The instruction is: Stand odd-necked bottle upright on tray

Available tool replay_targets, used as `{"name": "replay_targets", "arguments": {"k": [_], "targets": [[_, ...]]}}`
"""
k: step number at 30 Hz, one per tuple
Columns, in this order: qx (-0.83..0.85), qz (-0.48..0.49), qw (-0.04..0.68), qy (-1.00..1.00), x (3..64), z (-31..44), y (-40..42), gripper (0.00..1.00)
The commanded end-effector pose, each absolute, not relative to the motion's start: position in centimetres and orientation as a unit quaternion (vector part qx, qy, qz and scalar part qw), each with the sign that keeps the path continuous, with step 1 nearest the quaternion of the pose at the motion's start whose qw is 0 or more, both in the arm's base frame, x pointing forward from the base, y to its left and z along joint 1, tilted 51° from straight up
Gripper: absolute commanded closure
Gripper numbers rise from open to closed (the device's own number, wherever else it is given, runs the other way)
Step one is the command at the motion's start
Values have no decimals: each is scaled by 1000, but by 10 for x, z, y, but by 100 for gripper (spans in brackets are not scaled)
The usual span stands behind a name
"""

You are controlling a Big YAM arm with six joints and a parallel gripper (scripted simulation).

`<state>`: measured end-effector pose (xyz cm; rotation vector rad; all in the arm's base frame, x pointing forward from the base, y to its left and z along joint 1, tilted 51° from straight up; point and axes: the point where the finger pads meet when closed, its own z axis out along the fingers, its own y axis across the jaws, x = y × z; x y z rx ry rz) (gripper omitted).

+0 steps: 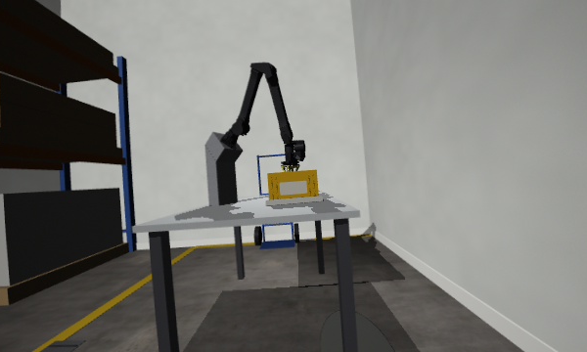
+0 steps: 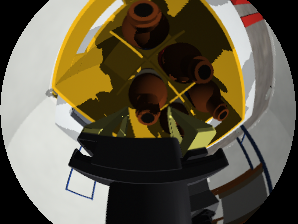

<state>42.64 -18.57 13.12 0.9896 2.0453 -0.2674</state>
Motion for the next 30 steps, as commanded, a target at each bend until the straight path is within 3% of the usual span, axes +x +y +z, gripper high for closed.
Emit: {"name": "replay_targets", "arguments": {"k": [1, 30], "targets": [[393, -106, 421, 811, 424, 141, -183, 39], [393, -102, 422, 810, 383, 186, -144, 39]]}}
